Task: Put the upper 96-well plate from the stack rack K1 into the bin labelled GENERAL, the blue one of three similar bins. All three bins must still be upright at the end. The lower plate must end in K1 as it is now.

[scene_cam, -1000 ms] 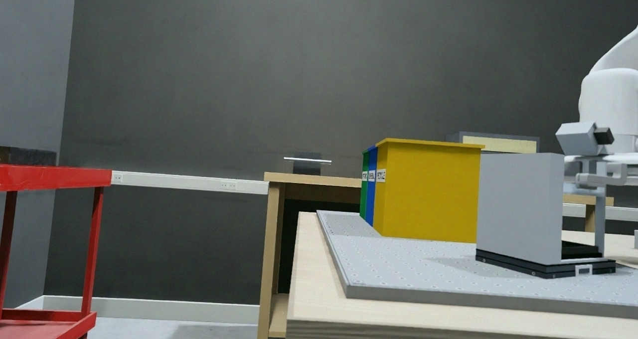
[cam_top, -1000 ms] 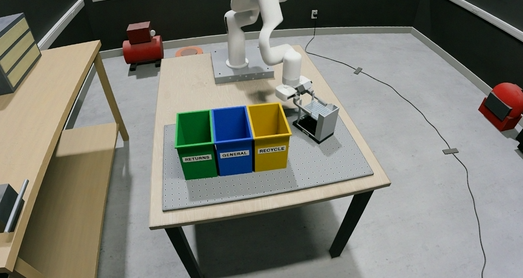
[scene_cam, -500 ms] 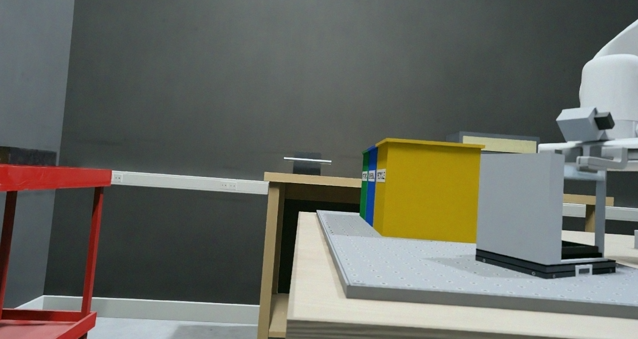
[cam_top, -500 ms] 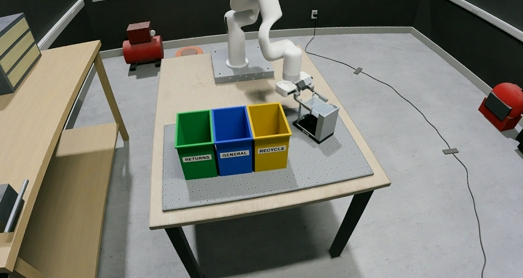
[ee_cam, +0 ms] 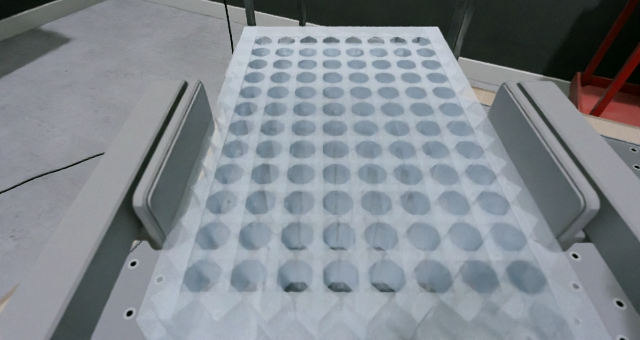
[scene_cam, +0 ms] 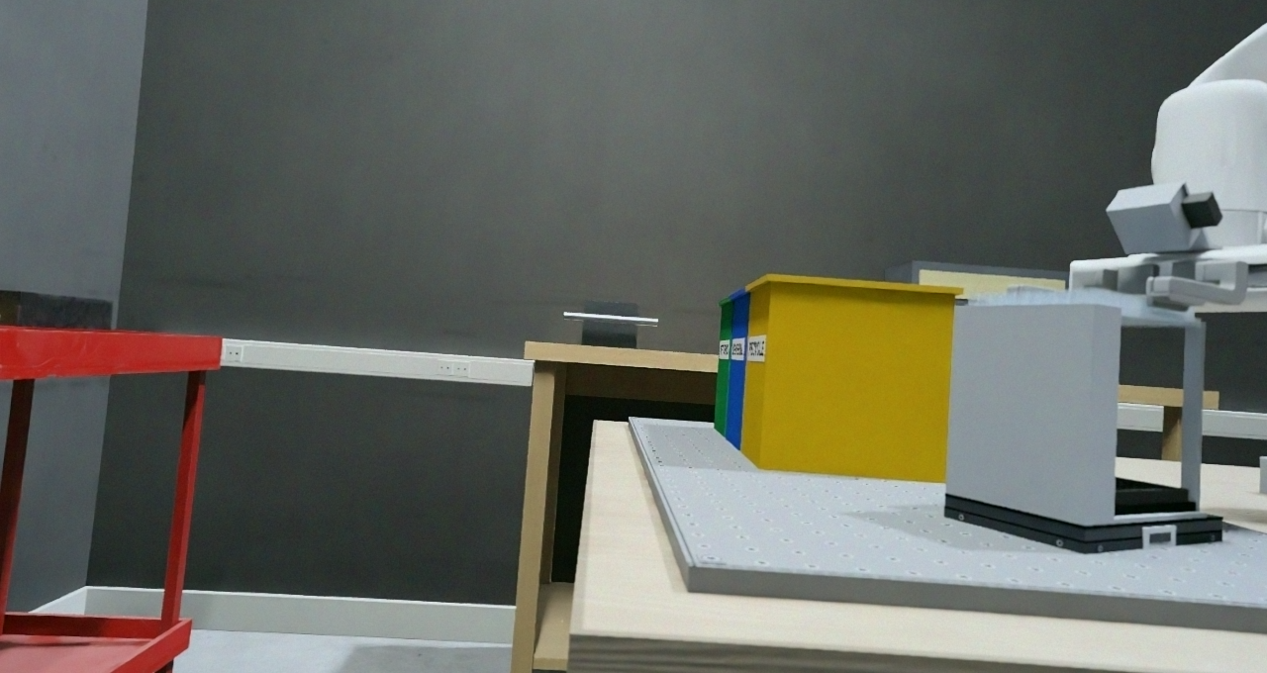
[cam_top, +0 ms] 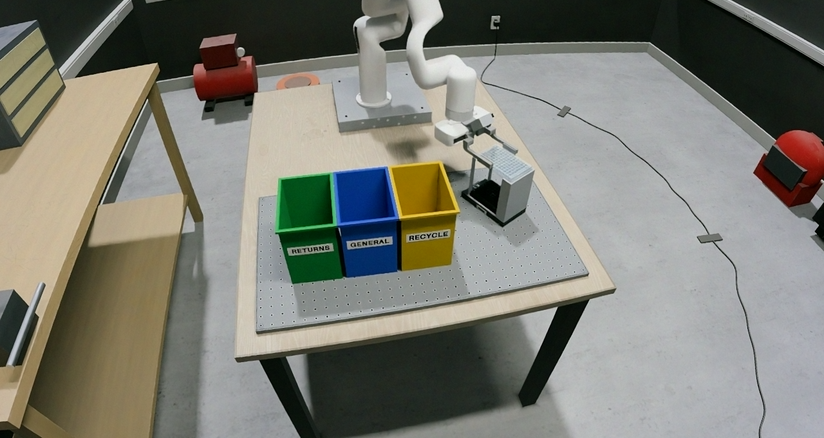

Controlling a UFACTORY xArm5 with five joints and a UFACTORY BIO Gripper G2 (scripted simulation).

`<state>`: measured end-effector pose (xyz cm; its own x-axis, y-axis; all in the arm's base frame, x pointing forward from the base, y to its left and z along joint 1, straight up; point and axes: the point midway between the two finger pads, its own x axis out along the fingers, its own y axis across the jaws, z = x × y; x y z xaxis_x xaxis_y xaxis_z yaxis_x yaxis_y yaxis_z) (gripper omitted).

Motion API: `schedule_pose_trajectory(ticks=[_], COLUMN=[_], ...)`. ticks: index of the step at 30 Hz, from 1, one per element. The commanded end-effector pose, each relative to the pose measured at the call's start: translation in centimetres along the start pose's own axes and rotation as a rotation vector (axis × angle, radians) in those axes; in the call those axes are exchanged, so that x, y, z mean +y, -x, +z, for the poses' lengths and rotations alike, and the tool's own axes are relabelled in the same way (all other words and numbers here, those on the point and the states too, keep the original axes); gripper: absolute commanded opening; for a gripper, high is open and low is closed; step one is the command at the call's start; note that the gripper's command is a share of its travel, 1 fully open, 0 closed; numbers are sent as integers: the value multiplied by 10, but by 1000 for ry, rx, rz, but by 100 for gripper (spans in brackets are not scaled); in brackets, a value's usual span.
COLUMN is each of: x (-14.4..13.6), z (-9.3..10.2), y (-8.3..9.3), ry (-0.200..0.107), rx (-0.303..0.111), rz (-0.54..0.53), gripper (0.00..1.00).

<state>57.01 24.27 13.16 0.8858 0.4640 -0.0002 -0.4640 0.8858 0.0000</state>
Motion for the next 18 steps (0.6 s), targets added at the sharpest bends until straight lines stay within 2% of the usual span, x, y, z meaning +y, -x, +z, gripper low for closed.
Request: schedule_pose_trajectory(ticks=[1, 18], x=[0, 0], z=[7, 32], y=[-1, -1], ry=[3, 3], rx=[-3, -3], rz=[0, 0], gripper=[0, 0])
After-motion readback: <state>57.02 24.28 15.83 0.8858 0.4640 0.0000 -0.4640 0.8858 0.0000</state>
